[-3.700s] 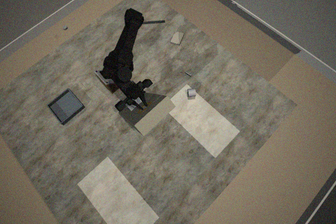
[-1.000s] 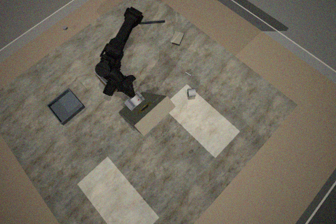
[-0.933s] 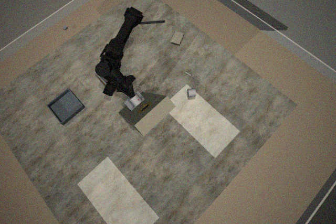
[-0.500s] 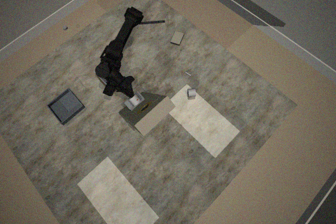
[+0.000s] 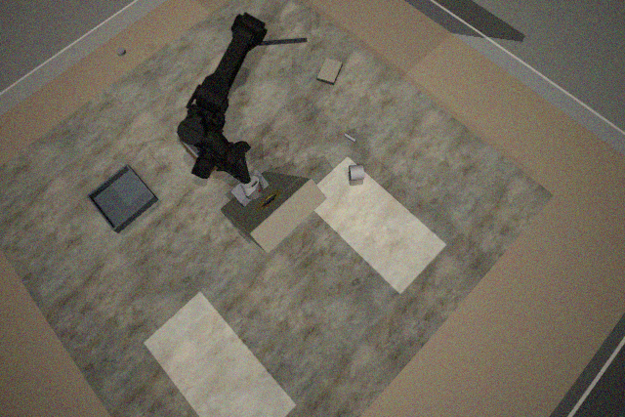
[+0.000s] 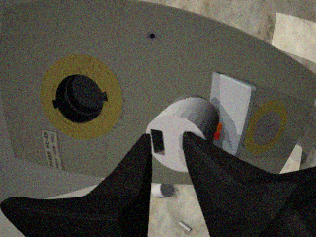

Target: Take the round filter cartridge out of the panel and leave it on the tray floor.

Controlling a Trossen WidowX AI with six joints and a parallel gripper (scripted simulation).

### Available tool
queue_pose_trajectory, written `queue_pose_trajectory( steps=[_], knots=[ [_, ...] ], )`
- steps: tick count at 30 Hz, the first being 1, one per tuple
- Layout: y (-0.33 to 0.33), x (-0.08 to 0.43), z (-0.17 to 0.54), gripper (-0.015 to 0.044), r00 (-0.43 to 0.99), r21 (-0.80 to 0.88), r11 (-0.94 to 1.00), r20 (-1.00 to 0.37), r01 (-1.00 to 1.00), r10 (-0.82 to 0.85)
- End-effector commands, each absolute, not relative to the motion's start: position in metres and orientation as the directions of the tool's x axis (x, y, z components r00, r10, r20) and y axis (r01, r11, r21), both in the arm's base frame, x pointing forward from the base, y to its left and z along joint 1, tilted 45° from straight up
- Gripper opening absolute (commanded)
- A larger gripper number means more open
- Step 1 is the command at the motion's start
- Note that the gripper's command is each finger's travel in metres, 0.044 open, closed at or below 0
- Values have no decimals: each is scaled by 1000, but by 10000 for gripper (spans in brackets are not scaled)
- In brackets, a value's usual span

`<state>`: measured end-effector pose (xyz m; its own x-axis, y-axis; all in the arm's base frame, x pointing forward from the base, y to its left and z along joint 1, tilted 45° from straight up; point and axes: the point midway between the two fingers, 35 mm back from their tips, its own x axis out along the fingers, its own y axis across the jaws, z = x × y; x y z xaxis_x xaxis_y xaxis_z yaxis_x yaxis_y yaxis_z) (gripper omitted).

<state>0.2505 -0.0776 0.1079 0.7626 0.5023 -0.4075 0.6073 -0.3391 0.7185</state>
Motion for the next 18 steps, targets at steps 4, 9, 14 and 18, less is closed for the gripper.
queue_pose_trajectory(
  steps=[4,9,14,18],
  knots=[
    [-78,251,108,96,763,719,-339,-408,607,502],
    [-78,251,108,96,763,719,-339,-408,607,502],
    [-78,251,108,96,763,719,-339,-408,607,502],
    [-78,251,108,96,763,719,-339,-408,607,502]
  ],
)
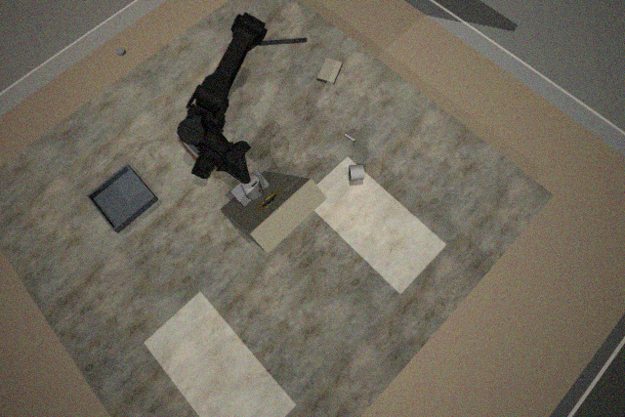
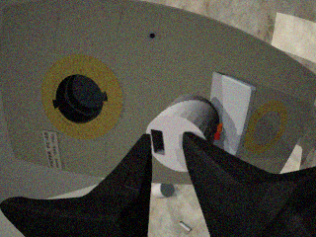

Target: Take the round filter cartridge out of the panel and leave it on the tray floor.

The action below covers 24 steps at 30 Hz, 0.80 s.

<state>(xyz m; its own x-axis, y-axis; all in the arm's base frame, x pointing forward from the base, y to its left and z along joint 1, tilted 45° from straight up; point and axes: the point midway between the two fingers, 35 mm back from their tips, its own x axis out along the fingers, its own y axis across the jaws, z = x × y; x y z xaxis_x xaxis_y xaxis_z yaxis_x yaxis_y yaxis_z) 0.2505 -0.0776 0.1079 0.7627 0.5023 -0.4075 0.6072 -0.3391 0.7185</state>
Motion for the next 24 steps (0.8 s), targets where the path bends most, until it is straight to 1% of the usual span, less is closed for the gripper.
queue_pose_trajectory(
  steps=[1,5,10,14,24],
  knots=[
    [-78,251,108,96,763,719,-339,-408,607,502],
    [-79,253,107,96,717,688,-303,-455,659,528],
    [-79,256,108,96,602,617,-212,-536,758,591],
    [-78,256,111,96,511,566,-139,-577,813,638],
    [-78,256,111,96,506,563,-135,-578,815,640]
  ],
)
